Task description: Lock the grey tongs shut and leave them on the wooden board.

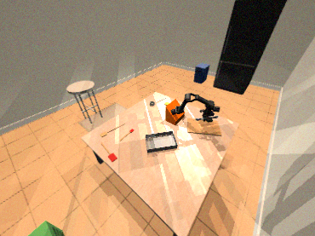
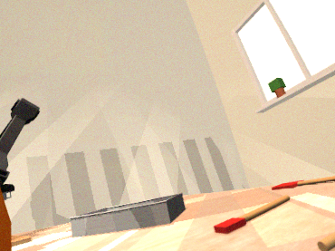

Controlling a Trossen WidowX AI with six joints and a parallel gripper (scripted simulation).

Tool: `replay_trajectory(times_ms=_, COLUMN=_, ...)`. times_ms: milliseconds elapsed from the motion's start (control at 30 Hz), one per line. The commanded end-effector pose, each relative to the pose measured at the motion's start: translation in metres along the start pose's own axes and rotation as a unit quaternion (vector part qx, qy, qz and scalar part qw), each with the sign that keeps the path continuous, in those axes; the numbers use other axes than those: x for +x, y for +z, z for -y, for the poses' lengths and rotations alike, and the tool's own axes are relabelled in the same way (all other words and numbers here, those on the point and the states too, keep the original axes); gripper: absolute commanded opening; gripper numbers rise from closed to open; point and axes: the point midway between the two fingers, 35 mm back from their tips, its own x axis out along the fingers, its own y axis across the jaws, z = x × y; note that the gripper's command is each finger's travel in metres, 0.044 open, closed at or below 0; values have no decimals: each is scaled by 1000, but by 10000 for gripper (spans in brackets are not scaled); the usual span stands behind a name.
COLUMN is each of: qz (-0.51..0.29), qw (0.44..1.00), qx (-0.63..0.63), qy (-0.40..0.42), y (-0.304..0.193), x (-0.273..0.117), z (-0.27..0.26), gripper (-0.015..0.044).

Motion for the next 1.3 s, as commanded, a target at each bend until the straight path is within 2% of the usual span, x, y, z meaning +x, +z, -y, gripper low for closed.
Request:
replay_trajectory(times_ms=0, qz=10, qw=1000, qx=16, qy=-7, y=6, x=-5, z=-8, gripper=-150)
replay_trajectory(times_ms=633, qz=46, qw=997, qx=54, qy=-11, y=17, x=-15, z=-24, gripper=-150)
replay_trajectory(times_ms=1267, qz=209, qw=973, qx=92, qy=32, y=7, x=-7, z=-25, gripper=-150)
